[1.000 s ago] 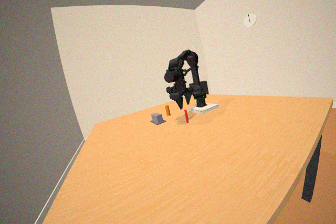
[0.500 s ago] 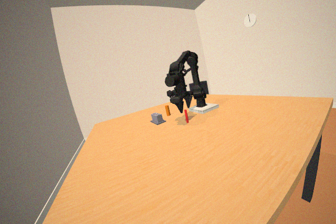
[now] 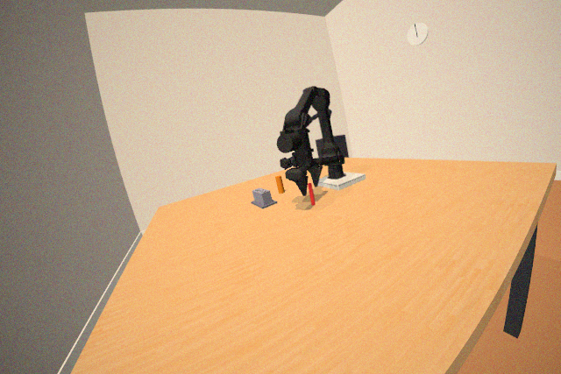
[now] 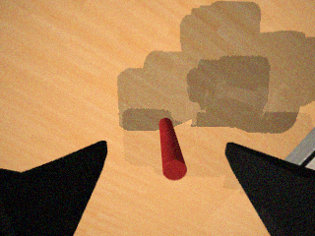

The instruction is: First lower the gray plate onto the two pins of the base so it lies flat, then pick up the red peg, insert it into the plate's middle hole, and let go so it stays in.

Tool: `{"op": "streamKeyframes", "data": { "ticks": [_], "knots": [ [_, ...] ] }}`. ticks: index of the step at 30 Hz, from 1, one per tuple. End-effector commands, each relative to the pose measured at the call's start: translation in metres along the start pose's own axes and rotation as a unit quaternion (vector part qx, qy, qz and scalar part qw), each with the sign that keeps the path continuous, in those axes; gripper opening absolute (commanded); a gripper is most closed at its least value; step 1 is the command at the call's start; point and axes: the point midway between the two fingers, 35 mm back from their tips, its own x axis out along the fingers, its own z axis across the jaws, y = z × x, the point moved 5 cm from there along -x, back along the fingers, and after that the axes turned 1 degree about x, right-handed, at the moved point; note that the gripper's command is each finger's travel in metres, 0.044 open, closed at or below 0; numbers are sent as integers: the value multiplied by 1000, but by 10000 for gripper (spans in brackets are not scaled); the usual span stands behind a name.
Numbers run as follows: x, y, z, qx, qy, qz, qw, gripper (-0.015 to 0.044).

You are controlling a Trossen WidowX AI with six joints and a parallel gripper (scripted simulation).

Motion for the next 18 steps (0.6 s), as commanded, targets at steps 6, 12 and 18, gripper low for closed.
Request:
{"op": "streamKeyframes", "data": {
  "ticks": [6, 12, 18],
  "knots": [
    [12, 0, -2, -3, 5, 1, 1000, 414],
    [12, 0, -2, -3, 5, 1, 1000, 256],
    [12, 0, -2, -3, 5, 1, 1000, 99]
  ]
}}
